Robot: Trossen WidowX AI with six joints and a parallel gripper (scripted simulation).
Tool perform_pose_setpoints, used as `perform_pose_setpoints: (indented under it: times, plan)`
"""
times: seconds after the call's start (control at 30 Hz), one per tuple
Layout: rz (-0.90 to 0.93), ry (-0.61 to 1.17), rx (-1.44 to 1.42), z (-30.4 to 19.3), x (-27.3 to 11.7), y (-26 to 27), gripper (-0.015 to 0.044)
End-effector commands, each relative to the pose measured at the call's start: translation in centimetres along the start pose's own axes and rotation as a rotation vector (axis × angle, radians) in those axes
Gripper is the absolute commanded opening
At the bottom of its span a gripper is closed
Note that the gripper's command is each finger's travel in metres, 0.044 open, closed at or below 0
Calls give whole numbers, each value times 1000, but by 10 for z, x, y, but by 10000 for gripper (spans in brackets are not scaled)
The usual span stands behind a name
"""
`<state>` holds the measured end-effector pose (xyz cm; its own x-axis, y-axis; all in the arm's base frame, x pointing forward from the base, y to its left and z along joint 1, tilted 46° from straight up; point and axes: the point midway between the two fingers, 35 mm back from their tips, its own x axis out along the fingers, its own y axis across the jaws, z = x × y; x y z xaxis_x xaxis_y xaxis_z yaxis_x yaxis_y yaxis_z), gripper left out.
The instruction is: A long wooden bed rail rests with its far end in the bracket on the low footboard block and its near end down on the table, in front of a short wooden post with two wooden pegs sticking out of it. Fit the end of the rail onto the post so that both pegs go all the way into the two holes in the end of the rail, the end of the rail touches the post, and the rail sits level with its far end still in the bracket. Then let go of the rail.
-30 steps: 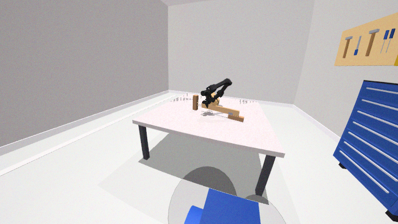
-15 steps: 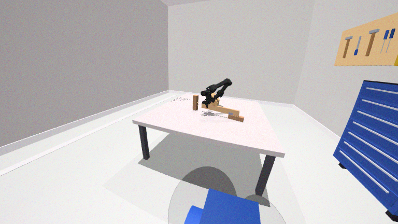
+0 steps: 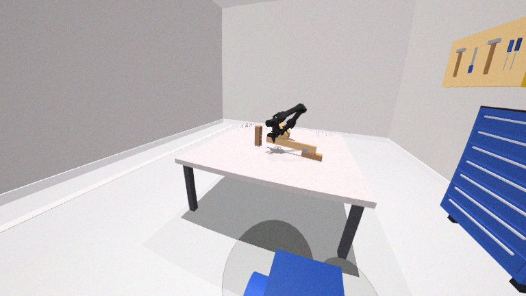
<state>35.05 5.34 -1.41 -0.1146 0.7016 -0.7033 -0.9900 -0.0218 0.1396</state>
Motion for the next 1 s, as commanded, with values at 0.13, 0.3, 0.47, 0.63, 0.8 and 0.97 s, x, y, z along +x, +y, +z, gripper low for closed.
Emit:
perform_pose_setpoints:
  times: [0.13,0.3,0.47,0.63,0.8,0.97]
  plan:
    - [-4,-4,0,1,0,0,0]
    - [-4,-4,0,1,1,0,0]
    - [-4,-4,0,1,0,0,0]
    - [-4,-3,0,1,-1,0,0]
    - [-4,-3,0,1,-1,0,0]
    - [-4,-3,0,1,-1,0,0]
